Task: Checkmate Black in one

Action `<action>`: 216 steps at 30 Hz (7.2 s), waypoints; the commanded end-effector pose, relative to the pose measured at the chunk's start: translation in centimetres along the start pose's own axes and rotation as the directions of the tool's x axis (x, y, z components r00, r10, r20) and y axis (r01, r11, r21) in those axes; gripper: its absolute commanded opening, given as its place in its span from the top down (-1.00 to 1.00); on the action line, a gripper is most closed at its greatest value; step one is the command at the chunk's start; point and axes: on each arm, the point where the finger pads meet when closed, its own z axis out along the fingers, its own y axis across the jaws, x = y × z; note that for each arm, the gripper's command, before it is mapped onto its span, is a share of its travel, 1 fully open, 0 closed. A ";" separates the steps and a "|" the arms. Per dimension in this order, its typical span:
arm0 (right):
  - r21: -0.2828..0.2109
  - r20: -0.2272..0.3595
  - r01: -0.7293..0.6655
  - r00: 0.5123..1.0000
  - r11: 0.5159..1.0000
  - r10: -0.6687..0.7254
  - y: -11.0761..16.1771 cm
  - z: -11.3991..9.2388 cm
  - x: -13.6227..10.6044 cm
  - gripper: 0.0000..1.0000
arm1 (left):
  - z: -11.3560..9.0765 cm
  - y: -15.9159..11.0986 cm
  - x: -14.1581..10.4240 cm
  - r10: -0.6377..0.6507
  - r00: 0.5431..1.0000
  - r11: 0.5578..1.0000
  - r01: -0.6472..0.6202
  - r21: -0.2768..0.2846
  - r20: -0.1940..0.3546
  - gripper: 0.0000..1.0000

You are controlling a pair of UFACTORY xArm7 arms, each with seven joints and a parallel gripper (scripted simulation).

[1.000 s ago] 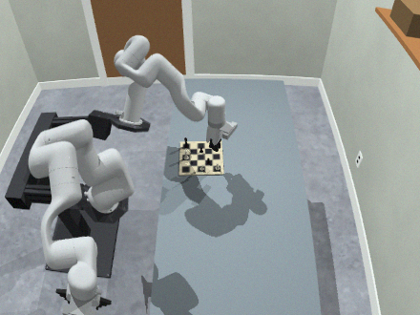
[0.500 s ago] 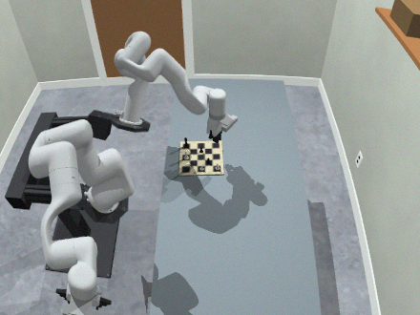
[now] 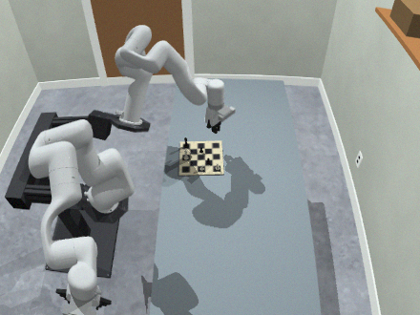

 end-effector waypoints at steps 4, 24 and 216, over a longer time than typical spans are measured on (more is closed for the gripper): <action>0.001 -0.004 -0.001 1.000 1.000 0.001 0.0 -0.1 0.1 -1.00 | 0.3 -0.1 0.1 0.000 1.000 1.000 0.000 0.000 -0.003 1.00; 0.001 -0.004 -0.001 1.000 1.000 0.001 0.0 -0.1 0.1 -1.00 | 7.2 -0.1 0.1 0.000 1.000 1.000 0.000 0.000 -0.003 1.00; 0.001 -0.004 -0.001 1.000 1.000 0.001 0.0 -0.1 0.1 -1.00 | 0.8 -0.1 0.1 0.000 1.000 1.000 0.000 0.000 -0.003 -1.00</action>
